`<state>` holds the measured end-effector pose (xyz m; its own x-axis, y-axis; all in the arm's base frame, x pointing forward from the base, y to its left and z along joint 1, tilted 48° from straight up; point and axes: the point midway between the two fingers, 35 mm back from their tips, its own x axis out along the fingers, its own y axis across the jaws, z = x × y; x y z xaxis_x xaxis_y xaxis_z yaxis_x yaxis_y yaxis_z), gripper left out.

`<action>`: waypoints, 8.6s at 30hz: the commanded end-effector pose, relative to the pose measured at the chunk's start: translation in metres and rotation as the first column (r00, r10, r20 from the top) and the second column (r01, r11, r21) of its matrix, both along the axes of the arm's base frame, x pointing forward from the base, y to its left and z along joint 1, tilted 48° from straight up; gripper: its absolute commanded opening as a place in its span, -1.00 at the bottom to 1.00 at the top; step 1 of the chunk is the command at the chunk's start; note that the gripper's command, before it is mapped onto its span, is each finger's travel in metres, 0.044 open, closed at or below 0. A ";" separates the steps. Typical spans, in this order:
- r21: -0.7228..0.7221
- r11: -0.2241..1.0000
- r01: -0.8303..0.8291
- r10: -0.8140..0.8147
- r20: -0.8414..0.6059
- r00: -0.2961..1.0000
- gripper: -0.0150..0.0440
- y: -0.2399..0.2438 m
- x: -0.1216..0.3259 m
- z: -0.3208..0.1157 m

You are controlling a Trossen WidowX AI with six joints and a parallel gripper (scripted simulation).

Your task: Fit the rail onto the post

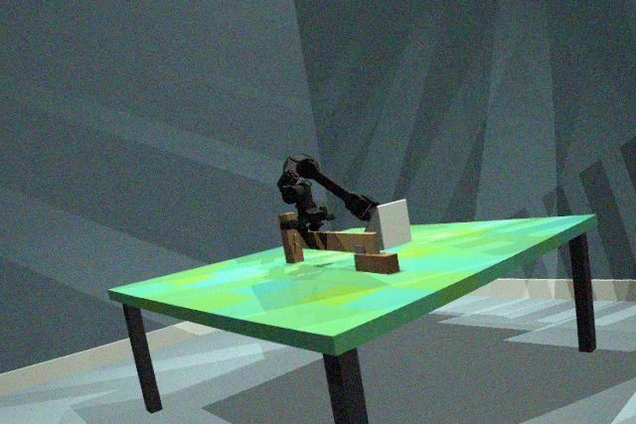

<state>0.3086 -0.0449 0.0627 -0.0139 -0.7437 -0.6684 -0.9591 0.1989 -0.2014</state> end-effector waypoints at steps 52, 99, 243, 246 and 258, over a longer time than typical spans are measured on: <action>0.003 1.000 -0.005 0.005 0.002 1.000 -0.49 -0.006 -0.003 0.008; 0.003 1.000 -0.005 0.005 0.002 1.000 -0.49 -0.016 -0.007 0.018; 0.010 1.000 -0.003 0.003 0.002 1.000 1.00 -0.015 -0.011 0.039; 0.004 1.000 -0.005 0.005 0.001 1.000 1.00 0.006 -0.007 0.038; 0.004 1.000 -0.005 0.005 0.001 1.000 1.00 0.006 -0.007 0.038</action>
